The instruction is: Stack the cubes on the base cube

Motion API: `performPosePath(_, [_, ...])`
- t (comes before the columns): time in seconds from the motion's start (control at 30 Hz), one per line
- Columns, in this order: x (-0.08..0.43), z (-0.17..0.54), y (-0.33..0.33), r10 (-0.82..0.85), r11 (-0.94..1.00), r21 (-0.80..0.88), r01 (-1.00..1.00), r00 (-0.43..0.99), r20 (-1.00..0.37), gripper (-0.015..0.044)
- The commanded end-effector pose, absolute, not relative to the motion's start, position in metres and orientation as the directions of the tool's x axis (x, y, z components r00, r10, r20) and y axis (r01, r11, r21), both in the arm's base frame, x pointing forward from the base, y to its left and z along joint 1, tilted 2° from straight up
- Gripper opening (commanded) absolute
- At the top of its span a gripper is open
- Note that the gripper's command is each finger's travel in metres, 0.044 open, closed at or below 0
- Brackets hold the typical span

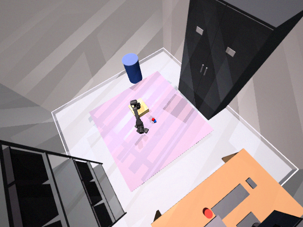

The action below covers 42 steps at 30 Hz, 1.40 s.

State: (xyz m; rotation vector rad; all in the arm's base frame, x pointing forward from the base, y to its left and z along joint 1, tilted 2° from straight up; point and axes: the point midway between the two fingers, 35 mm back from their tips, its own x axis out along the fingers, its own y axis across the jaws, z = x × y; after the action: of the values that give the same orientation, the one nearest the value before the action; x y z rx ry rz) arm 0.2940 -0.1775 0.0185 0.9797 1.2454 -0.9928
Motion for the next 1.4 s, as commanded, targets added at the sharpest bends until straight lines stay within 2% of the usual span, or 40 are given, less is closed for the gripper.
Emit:
performPosePath(0.0, [0.292,0.008,-0.176,-0.048,0.275,0.038,0.961,0.053,-0.997,0.0265])
performPosePath(0.8, [0.294,-0.024,-0.178,-0.048,0.275,0.037,0.961,0.053,-0.997,0.0265])
performPosePath(1.0, [0.294,-0.024,-0.178,-0.048,0.275,0.037,0.961,0.053,-0.997,0.0107])
performPosePath(1.37, [0.296,-0.005,-0.179,-0.048,0.275,0.038,0.961,0.053,-0.997,0.0105])
